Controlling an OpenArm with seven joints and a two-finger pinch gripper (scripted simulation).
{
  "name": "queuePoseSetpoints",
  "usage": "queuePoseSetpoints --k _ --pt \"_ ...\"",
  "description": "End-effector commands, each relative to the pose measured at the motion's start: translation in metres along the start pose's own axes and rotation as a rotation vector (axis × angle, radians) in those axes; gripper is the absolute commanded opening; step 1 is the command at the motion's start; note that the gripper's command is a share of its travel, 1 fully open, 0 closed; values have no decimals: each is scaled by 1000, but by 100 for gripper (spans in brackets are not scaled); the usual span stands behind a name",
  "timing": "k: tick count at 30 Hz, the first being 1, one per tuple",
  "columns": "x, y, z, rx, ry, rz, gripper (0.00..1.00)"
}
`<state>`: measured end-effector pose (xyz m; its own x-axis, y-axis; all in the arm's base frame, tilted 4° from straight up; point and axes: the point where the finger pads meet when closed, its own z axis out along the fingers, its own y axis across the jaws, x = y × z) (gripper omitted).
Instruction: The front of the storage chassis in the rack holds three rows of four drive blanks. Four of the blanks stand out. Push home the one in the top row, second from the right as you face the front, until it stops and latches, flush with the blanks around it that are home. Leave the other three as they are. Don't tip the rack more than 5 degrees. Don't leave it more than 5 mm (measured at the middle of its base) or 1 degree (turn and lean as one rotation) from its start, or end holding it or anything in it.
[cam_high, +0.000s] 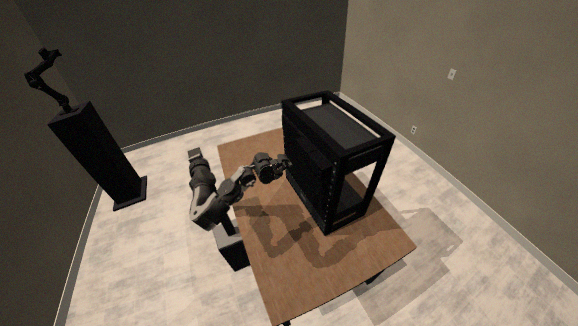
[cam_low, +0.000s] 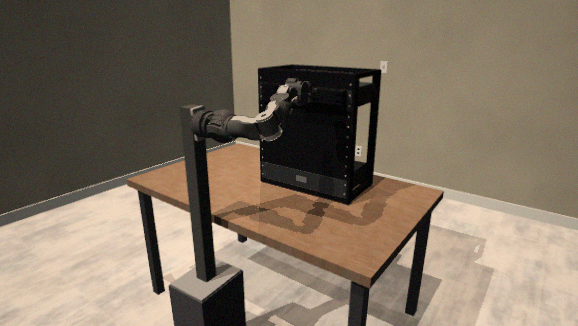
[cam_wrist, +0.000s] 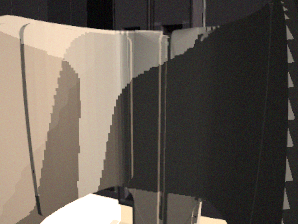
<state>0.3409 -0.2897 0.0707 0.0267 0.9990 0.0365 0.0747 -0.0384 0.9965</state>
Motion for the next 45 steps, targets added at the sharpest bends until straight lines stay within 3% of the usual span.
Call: queuePoseSetpoints --k 1,9,18,27,35,45 --pt "0 2 0 -3 2 -2 0" --pt "9 1 1 -4 3 -3 0" --pt "71 -3 13 -4 3 -3 0" --pt "77 -3 19 -2 2 -1 0" --pt "77 -4 76 -1 2 -1 0" --pt "77 -3 80 -2 3 -2 0"
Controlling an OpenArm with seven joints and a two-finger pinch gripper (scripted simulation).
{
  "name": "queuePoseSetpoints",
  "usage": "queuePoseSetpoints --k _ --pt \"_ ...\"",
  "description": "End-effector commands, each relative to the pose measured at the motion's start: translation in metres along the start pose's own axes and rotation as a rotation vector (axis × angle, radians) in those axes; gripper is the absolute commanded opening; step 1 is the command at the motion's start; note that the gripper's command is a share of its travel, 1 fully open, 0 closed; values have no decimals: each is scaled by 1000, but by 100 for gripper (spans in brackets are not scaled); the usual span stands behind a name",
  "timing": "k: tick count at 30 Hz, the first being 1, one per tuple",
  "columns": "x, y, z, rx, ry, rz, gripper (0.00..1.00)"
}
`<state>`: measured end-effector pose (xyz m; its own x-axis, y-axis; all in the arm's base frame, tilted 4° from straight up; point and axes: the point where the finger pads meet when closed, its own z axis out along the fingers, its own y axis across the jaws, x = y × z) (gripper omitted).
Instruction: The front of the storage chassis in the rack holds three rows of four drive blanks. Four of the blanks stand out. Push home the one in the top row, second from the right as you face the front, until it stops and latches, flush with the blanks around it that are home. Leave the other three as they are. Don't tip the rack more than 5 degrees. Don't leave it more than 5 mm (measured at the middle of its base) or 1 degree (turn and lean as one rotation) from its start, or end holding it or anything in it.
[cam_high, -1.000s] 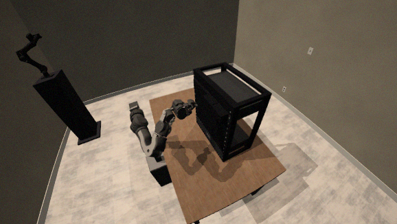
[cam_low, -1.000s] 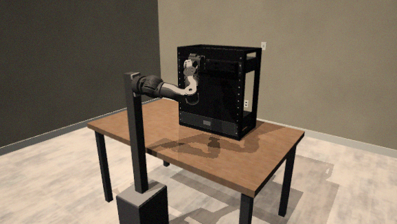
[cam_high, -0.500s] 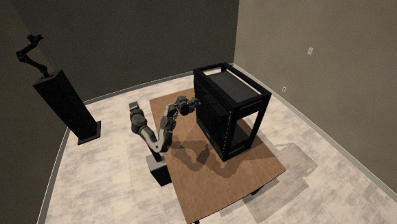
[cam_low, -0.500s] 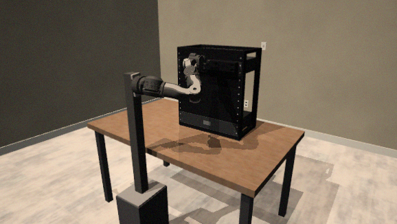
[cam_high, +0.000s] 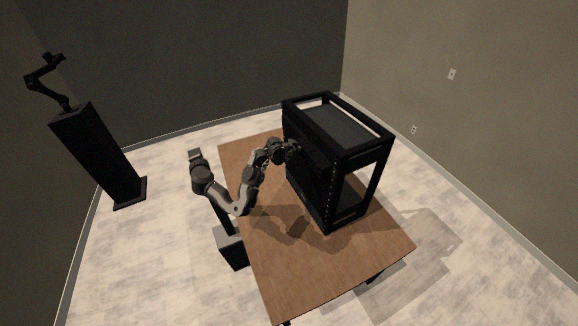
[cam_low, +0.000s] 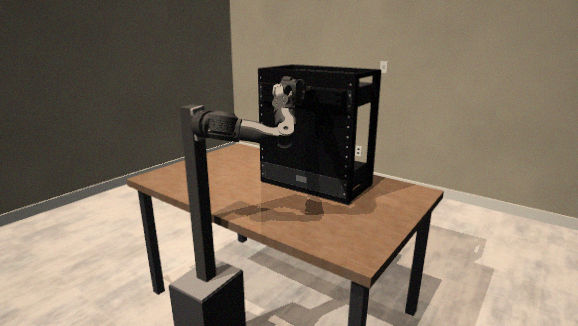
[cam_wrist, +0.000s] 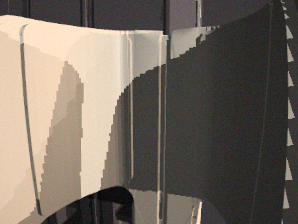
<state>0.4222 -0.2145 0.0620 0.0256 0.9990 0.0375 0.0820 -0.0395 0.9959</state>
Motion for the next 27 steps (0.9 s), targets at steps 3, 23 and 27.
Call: queuePoseSetpoints --k 3,23,27 --pt "0 2 0 -9 2 -3 0" --pt "0 3 10 -8 1 -2 0" --pt "0 3 10 -8 1 -2 0"
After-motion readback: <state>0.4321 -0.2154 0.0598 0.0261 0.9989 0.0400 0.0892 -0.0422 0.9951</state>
